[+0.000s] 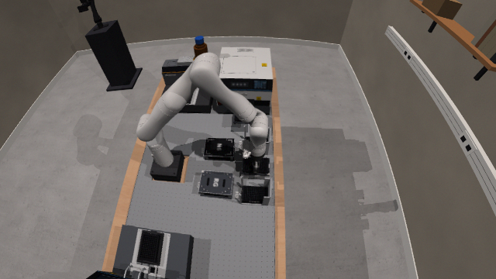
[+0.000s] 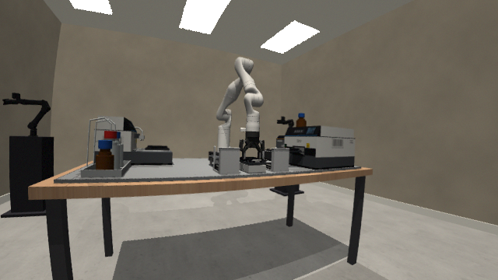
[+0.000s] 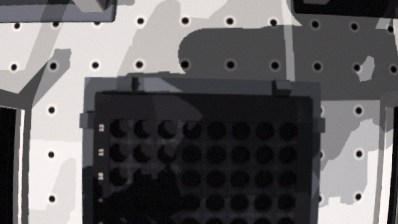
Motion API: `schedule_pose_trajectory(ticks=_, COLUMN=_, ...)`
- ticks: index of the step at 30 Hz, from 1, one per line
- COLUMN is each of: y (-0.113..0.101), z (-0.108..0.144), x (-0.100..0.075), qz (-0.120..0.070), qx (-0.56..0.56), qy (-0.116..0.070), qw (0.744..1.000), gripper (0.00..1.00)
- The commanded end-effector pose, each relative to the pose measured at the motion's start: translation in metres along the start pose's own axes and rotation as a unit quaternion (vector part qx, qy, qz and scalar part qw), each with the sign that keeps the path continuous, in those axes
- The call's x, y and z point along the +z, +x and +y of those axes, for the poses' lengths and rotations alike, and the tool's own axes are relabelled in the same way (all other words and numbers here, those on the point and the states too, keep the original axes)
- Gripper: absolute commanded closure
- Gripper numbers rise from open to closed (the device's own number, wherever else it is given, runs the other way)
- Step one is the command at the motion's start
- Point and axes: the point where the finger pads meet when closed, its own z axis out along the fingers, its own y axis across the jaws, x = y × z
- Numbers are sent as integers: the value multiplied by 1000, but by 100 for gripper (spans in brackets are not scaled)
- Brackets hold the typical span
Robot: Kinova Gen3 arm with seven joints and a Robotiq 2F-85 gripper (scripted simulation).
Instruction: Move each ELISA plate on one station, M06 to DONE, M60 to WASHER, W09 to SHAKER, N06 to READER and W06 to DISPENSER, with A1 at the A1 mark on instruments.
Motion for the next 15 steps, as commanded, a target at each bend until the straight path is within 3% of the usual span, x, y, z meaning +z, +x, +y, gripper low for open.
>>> schedule_pose_trajectory(ticks=1, y=-1, z=0, x=-1, qz=-1, qx=0, qy=0, qw=1000, gripper=6)
schedule_pose_trajectory(ticks=2, y=-1, z=0, x=-1, qz=-1, qx=0, qy=0, qw=1000, gripper=0)
schedule_pose_trajectory(ticks=15, y=-1, z=0, x=-1, qz=-1, qx=0, qy=0, qw=1000, gripper=0)
